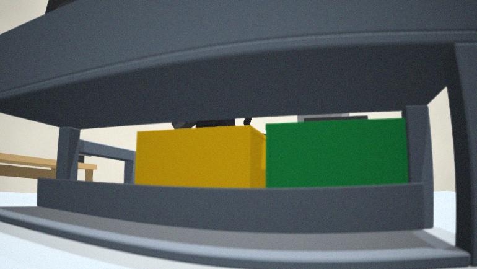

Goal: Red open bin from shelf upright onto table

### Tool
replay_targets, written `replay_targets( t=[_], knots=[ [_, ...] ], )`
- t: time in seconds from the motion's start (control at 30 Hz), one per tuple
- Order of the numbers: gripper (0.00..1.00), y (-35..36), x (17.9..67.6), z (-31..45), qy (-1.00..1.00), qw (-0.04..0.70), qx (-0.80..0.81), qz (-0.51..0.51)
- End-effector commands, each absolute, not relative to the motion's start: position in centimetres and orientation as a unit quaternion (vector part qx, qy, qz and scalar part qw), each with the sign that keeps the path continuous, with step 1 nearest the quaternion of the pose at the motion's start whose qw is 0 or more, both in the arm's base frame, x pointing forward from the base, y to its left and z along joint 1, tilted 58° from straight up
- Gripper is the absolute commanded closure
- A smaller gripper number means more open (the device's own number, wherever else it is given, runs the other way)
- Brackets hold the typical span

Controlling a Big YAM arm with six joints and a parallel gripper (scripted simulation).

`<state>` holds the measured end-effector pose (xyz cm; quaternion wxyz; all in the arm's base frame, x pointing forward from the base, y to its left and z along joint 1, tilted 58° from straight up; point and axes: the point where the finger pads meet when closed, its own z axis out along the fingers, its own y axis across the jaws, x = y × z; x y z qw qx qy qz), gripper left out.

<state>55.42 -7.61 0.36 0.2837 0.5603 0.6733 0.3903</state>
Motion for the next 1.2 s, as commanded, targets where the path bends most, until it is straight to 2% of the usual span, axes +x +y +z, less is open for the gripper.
replay_targets(
  t=[0.0, 1.17],
  knots=[
    [1.00, -7.64, 55.37, 1.11, 0.673, 0.288, 0.558, 0.391],
    [1.00, -7.48, 55.89, 1.75, 0.673, 0.290, 0.555, 0.394]
  ],
)
